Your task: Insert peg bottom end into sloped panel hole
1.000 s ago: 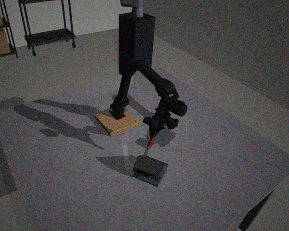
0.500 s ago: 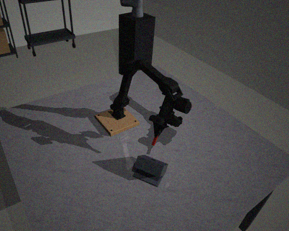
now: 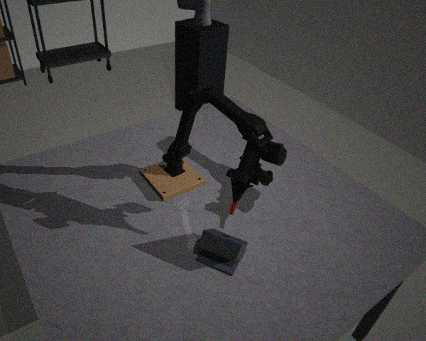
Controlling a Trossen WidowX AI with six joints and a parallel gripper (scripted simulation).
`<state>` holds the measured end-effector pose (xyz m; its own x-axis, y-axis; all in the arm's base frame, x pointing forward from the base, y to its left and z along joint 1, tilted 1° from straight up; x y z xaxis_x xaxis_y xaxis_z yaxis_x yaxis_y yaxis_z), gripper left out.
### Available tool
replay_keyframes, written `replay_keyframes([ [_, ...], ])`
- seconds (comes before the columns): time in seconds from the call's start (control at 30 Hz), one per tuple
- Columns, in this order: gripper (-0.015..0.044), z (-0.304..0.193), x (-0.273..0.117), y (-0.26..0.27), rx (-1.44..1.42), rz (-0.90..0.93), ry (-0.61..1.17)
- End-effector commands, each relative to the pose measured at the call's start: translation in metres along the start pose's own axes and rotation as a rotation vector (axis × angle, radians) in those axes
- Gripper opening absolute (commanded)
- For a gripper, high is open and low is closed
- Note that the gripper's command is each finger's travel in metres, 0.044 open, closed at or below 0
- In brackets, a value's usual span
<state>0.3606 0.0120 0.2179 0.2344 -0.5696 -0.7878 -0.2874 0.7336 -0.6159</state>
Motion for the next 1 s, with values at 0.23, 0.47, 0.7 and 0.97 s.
replay_keyframes([
  [0.23,0.0,0.004,0.018,0.002,-0.024,-0.021,-0.007],
  [0.47,0.0,0.006,0.031,0.004,-0.039,-0.033,-0.014],
  [0.7,0.0,0.007,0.039,0.005,-0.047,-0.04,-0.017],
  [0.97,0.0,0.007,0.045,0.006,-0.051,-0.044,-0.018],
])
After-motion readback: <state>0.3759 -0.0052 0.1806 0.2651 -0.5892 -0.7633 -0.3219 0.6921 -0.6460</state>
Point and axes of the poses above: the point midway between the two fingers, 35 mm back from their tips, its own x axis out along the fingers, its own y axis across the jaws, z = x × y, the point moved 7 cm from there along -x, back along the fingers, and after that the axes turned 3 degrees about -x, right-handed, at the moved point
